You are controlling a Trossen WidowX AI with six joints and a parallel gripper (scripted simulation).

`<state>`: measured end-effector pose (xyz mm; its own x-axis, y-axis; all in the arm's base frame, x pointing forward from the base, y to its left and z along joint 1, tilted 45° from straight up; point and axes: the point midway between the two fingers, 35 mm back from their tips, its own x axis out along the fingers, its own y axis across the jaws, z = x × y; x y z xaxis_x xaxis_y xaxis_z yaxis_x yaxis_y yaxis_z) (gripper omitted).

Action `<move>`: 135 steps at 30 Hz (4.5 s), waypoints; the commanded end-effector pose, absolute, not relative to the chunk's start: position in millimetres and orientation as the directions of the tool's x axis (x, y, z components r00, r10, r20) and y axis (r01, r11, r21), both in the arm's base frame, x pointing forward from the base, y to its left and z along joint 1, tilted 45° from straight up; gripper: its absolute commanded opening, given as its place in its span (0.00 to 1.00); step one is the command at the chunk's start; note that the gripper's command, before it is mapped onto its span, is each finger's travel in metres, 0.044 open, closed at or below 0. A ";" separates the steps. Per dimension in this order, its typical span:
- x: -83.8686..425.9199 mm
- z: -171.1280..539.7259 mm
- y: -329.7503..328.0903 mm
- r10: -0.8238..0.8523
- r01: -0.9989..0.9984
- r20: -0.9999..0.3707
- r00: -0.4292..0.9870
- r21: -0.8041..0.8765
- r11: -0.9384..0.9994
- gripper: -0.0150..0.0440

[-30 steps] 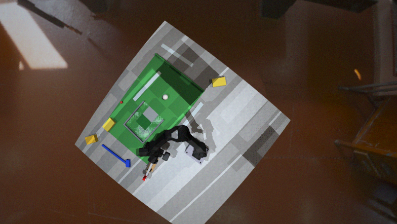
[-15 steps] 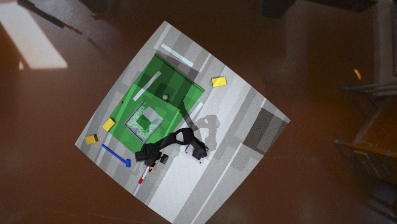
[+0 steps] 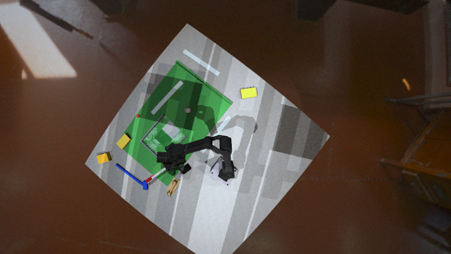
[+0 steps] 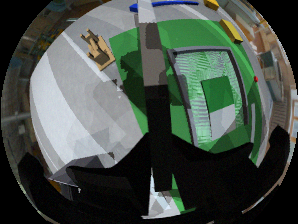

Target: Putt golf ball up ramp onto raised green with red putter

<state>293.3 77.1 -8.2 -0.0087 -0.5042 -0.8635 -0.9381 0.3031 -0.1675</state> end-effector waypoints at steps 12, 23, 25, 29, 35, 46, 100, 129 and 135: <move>301.6 82.2 -6.7 -0.563 -0.627 -0.826 0.032 -0.455 0.632 0.25; 278.3 142.0 -67.6 -0.627 -0.295 -0.779 0.024 -0.605 0.740 0.25; 271.6 152.4 -77.9 -0.639 -0.229 -0.769 0.019 -0.626 0.746 0.25; 256.1 172.6 -97.4 -0.664 -0.094 -0.748 0.007 -0.662 0.744 0.25; 227.9 201.3 -123.4 -0.701 0.109 -0.713 -0.019 -0.698 0.707 0.25; 220.2 206.5 -130.5 -0.710 0.159 -0.704 -0.027 -0.704 0.692 0.25; 214.1 177.8 -195.3 -0.714 0.162 -0.699 -0.026 -0.708 0.687 0.25; 232.7 82.2 -103.2 -0.708 0.158 -0.705 -0.027 -0.703 0.694 0.25; 233.9 87.7 -97.0 -0.707 0.158 -0.707 -0.027 -0.701 0.695 0.25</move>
<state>233.2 -103.6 86.4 -0.0274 -0.7031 -0.7105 0.1570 0.6990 -0.6977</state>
